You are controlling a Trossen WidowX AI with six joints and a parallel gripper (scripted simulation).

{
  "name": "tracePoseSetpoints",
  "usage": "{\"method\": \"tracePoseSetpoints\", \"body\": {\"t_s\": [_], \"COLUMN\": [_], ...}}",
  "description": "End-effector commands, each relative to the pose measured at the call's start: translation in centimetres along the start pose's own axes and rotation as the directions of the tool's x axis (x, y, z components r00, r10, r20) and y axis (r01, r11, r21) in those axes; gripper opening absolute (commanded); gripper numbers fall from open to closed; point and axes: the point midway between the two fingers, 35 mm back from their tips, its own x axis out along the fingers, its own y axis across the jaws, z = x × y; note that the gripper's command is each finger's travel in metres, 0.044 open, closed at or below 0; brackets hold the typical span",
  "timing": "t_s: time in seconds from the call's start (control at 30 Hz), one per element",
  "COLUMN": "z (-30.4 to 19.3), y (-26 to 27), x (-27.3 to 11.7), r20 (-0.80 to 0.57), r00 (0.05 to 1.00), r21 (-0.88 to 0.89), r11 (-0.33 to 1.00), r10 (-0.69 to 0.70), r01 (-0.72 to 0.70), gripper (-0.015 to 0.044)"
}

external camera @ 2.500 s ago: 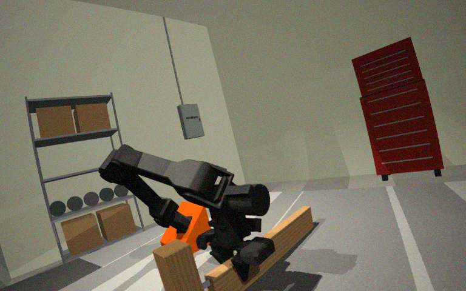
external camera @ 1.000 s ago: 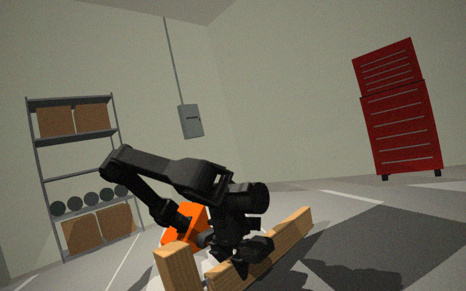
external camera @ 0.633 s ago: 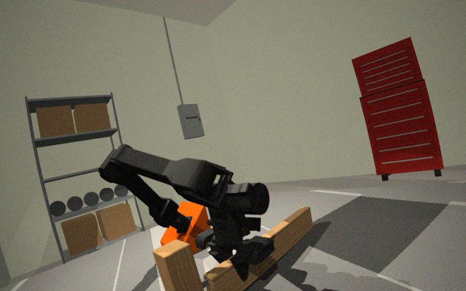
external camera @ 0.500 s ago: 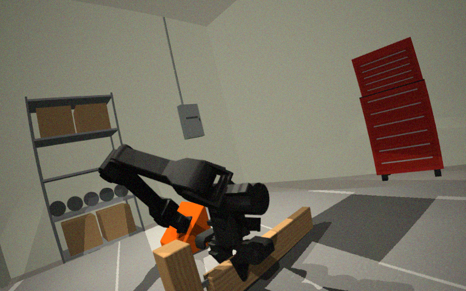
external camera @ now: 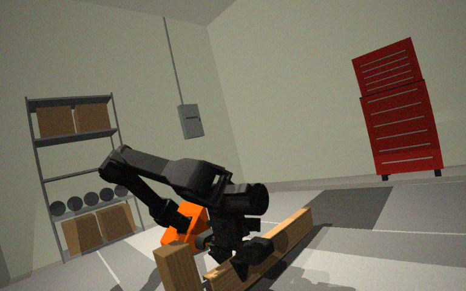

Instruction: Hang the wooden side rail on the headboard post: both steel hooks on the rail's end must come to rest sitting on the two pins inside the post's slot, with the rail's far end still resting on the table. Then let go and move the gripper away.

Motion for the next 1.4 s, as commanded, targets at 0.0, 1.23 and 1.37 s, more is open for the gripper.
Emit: {"method": "tracePoseSetpoints", "body": {"t_s": [0.0,1.23,1.37], "z": [-0.06,-0.47,-0.51], "y": [-0.50,-0.37,-0.32], "x": [-0.42,-0.49,-0.53], "r20": [0.004,0.003,0.003], "r00": [1.000,1.000,1.000], "r21": [0.005,0.005,0.005], "r11": [1.000,1.000,1.000], "r10": [-0.016,-0.016,-0.016], "r01": [0.016,0.016,0.016], "gripper": [0.0000,0.0000,0.0000]}}
